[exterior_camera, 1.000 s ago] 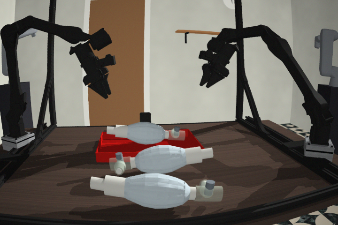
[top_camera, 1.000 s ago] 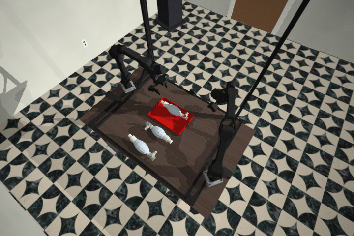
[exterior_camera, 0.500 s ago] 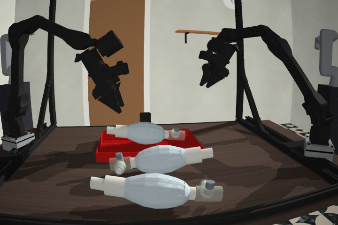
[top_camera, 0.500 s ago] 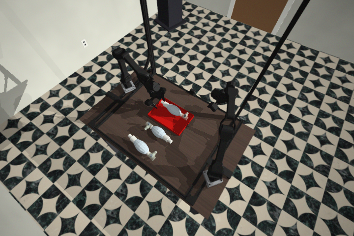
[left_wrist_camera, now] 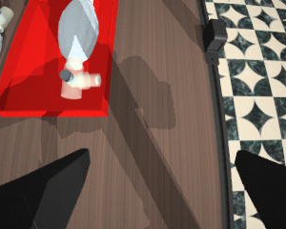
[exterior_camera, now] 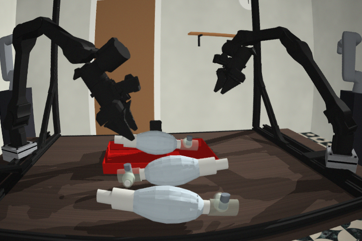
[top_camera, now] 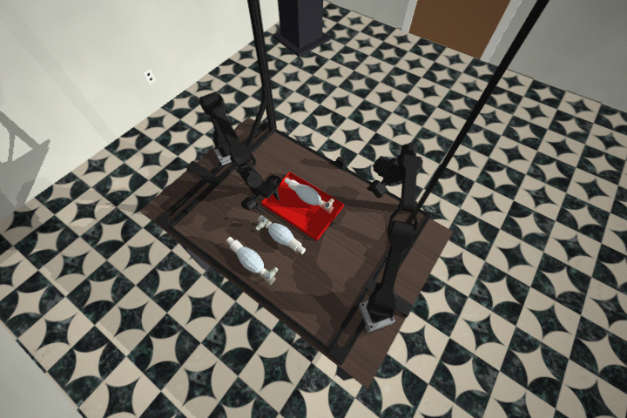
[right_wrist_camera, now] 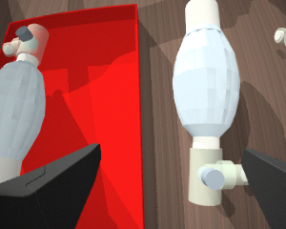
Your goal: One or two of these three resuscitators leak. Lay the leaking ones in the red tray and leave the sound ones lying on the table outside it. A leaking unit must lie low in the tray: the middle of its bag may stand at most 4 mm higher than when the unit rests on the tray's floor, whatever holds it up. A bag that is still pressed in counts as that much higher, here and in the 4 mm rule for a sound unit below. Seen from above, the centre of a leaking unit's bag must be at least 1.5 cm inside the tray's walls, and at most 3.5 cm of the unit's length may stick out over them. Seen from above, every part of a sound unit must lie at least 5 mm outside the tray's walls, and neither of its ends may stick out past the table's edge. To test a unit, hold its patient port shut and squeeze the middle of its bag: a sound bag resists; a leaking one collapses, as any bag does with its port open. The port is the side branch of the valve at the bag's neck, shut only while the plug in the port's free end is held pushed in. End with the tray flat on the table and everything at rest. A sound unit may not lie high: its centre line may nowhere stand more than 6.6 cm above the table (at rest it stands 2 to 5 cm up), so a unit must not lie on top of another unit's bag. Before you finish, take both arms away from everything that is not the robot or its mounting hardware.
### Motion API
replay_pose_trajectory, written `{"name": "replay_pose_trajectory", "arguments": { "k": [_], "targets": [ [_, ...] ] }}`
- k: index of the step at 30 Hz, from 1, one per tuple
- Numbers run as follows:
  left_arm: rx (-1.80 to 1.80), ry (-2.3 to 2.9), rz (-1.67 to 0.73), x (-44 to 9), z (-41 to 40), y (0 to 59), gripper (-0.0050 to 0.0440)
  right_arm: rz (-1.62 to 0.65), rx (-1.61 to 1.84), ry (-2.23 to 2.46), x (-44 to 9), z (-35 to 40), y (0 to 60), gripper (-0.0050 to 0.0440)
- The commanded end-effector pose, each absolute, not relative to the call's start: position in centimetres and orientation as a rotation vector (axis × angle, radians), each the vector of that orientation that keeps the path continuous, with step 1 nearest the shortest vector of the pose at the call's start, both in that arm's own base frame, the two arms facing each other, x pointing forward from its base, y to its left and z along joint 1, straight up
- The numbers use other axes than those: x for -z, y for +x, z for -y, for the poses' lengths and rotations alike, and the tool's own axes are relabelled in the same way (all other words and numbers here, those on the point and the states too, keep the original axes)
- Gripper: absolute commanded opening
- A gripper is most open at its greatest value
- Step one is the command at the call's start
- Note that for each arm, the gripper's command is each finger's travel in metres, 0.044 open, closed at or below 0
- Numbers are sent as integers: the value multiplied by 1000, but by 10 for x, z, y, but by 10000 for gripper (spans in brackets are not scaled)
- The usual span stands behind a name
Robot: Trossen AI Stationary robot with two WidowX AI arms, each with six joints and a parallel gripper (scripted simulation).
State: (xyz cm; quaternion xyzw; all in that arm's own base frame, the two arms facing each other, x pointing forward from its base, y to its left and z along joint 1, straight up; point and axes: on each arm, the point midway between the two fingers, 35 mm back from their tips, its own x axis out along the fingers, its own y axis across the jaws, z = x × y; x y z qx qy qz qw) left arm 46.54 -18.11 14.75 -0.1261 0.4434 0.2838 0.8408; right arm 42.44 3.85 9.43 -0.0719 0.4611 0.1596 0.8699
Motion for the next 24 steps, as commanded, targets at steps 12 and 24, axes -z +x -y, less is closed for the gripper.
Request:
{"name": "replay_pose_trajectory", "arguments": {
  "k": [12, 24],
  "targets": [
    [-599, -282, -986, -137, 119, 489, 440, -936, -310, -145, -84, 9, 438, 409],
    [-583, -303, -1022, -126, 41, 504, 440, -936, -310, -145, -84, 9, 438, 409]
  ]
}}
